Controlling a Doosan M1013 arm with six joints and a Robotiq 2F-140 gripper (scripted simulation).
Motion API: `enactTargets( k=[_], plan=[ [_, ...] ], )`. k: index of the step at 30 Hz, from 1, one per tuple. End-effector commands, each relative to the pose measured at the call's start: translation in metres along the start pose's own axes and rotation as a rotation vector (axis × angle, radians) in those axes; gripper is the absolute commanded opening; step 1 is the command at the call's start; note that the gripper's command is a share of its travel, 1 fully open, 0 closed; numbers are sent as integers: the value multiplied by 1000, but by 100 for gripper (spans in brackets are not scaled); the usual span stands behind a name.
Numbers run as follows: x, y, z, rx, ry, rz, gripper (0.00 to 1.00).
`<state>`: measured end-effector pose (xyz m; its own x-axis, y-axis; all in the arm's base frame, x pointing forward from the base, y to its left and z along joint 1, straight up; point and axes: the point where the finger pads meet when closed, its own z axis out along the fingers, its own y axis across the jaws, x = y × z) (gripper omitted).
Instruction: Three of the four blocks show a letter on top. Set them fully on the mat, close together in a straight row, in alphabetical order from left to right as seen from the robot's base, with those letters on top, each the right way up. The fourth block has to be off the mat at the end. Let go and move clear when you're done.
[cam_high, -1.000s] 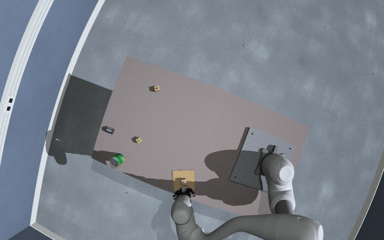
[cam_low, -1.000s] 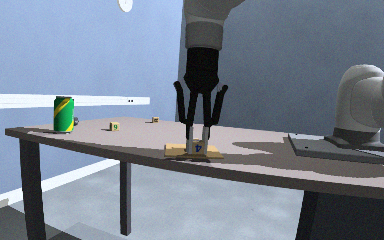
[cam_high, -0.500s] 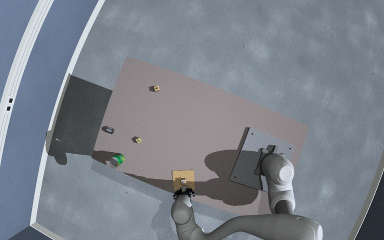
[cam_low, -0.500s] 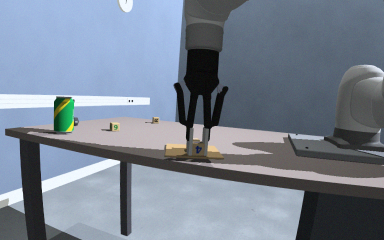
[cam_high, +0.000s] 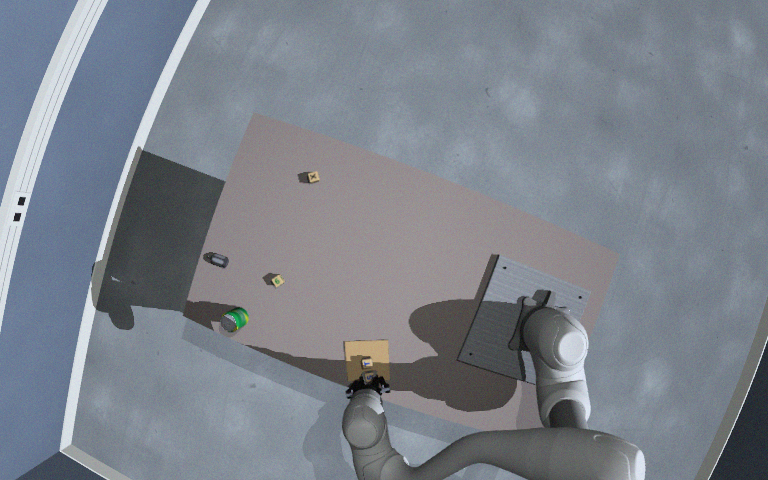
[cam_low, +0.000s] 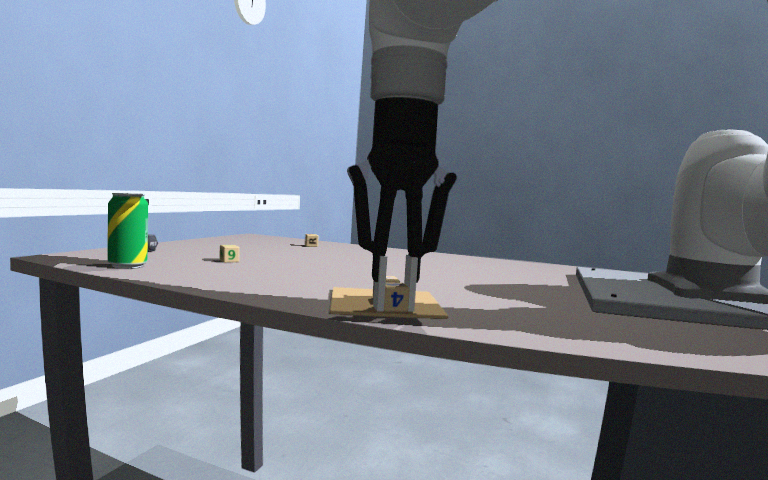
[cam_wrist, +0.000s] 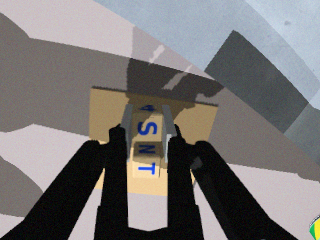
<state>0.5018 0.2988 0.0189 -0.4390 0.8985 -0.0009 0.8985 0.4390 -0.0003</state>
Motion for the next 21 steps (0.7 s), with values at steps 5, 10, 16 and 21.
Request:
enactTargets(
  k=[5, 10, 16, 21],
  plan=[
    [0, 0, -1, -1, 0, 0, 24],
    [0, 0, -1, -1, 0, 0, 24],
    [0, 0, -1, -1, 0, 0, 24],
    [0, 0, -1, -1, 0, 0, 26]
  ],
)
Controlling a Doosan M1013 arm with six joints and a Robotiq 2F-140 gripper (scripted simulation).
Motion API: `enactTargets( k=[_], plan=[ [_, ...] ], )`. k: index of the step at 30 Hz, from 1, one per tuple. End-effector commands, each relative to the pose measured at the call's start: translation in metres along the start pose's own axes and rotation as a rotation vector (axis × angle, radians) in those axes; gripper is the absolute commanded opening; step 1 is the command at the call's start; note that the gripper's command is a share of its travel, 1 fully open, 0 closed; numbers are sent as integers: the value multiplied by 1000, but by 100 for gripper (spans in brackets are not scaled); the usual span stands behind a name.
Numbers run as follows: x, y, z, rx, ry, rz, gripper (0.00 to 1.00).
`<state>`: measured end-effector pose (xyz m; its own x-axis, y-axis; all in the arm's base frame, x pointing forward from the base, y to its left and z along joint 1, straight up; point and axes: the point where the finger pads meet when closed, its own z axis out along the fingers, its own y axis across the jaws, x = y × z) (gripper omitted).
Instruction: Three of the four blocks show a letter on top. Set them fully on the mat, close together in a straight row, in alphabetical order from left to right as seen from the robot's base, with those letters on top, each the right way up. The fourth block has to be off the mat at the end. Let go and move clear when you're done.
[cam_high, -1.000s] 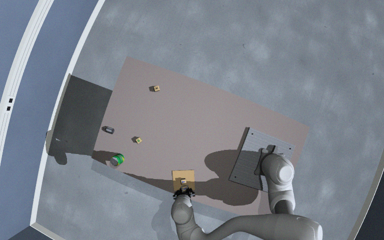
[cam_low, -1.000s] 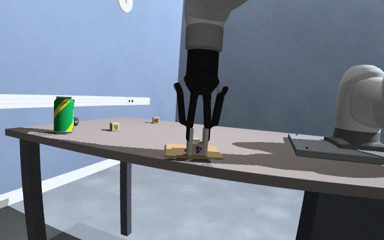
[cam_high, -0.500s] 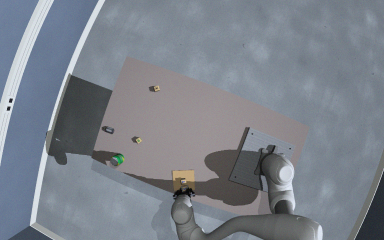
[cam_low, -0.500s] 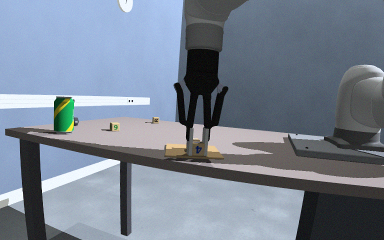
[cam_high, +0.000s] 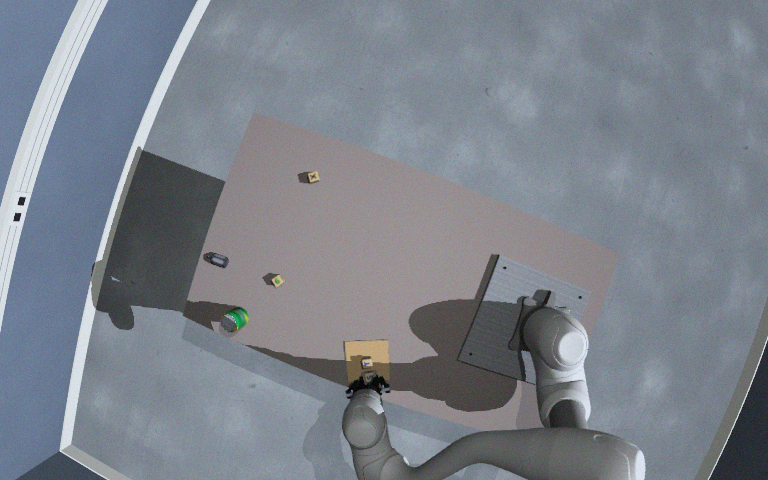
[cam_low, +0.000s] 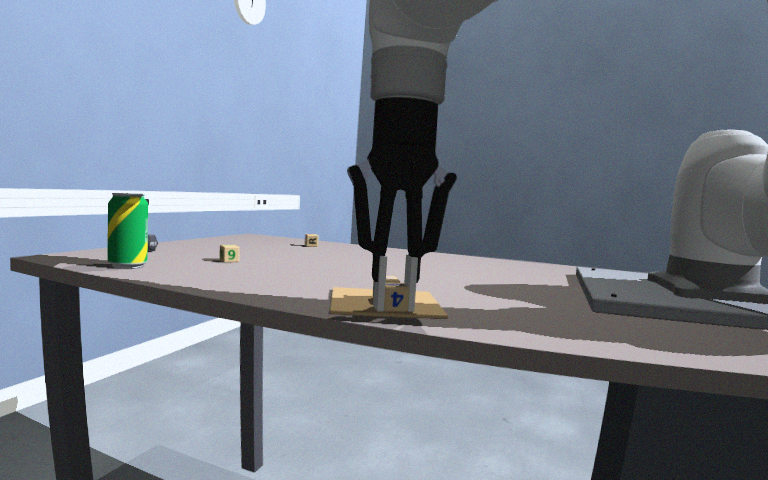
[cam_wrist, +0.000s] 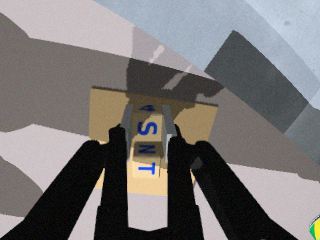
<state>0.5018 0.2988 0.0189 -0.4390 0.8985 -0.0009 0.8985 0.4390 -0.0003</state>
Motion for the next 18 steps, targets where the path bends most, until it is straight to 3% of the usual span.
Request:
enactTargets(
  k=[1, 18],
  plan=[
    [0, 0, -1, -1, 0, 0, 29],
    [0, 0, -1, -1, 0, 0, 35]
  ],
)
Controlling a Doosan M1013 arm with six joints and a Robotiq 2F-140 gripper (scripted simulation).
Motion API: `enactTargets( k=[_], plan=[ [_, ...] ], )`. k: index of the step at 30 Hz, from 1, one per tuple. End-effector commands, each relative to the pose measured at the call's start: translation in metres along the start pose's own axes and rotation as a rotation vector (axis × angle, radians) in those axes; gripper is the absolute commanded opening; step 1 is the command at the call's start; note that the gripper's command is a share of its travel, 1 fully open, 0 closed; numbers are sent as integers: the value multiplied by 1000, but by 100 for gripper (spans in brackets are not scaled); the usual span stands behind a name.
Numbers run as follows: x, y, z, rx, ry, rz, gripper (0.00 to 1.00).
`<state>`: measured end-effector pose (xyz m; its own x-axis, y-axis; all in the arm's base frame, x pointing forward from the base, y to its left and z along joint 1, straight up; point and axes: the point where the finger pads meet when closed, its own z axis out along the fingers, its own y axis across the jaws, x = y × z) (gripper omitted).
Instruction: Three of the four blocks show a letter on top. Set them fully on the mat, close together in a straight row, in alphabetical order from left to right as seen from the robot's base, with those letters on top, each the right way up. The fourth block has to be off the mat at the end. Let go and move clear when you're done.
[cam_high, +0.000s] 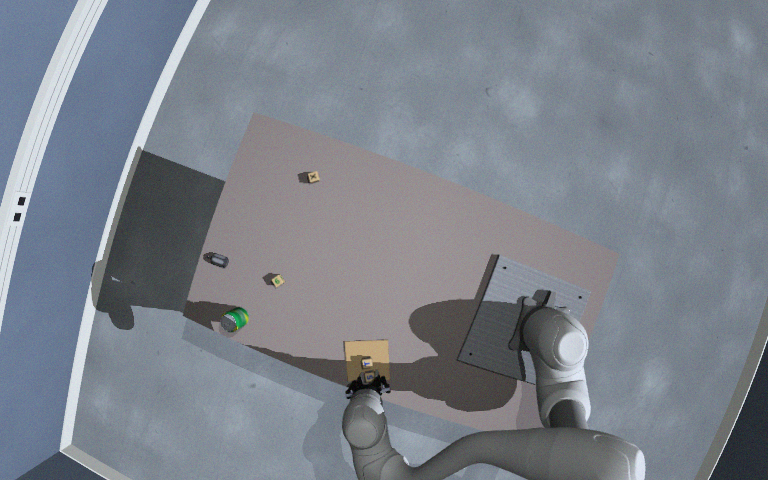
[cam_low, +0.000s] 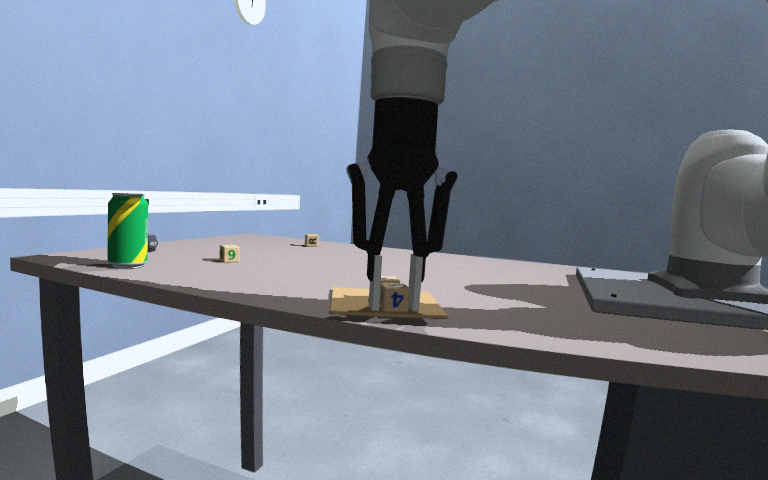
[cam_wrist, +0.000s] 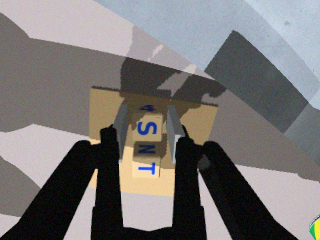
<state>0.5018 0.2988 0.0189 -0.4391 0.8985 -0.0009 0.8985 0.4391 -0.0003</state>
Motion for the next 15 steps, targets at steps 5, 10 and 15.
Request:
enactTargets(
  k=[5, 10, 15],
  plan=[
    [0, 0, -1, -1, 0, 0, 35],
    [0, 0, -5, -1, 0, 0, 35],
    [0, 0, -22, -1, 0, 0, 35]
  ],
)
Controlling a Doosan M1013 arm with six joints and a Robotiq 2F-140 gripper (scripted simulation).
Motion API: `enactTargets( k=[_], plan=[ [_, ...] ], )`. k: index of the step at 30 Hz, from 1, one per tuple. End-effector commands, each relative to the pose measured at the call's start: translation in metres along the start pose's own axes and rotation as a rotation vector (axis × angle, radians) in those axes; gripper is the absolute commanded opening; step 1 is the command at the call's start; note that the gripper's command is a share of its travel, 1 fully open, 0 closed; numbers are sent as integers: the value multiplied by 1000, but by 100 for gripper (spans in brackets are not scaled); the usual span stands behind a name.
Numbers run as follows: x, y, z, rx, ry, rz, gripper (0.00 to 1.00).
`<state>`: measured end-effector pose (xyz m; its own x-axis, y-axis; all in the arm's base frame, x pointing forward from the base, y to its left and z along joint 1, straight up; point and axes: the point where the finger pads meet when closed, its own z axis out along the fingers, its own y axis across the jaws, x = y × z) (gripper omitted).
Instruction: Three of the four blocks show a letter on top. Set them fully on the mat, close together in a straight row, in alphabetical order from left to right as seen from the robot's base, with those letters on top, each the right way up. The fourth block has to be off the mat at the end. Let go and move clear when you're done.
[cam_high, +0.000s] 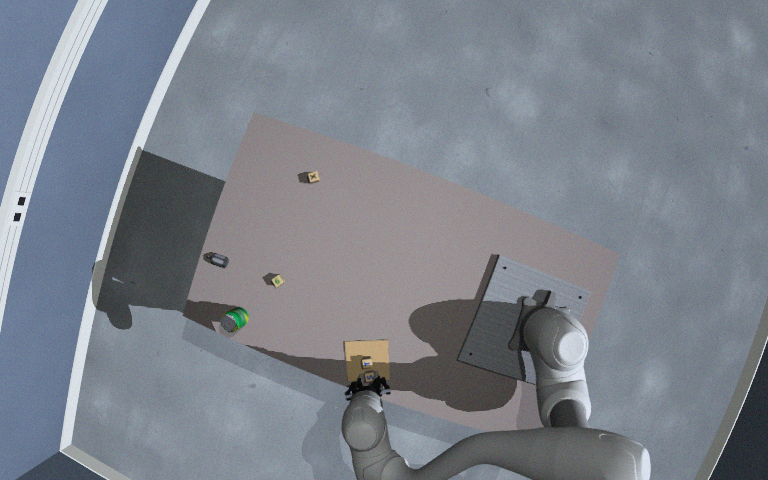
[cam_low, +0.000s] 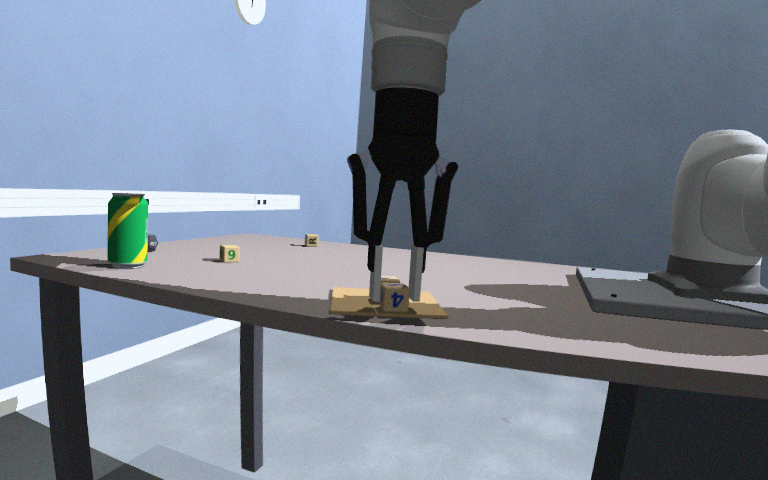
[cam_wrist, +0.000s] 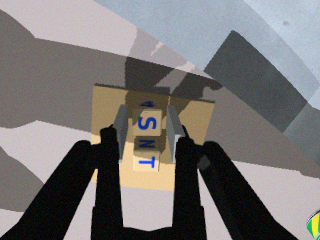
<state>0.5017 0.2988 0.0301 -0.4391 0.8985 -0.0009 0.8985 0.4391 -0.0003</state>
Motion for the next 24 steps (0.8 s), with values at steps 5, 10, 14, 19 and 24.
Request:
enactTargets(
  k=[5, 10, 14, 19, 24],
  plan=[
    [0, 0, -37, -1, 0, 0, 35],
    [0, 0, -54, -1, 0, 0, 35],
    [0, 0, -71, -1, 0, 0, 35],
    [0, 0, -79, -1, 0, 0, 35],
    [0, 0, -79, -1, 0, 0, 100]
  ],
)
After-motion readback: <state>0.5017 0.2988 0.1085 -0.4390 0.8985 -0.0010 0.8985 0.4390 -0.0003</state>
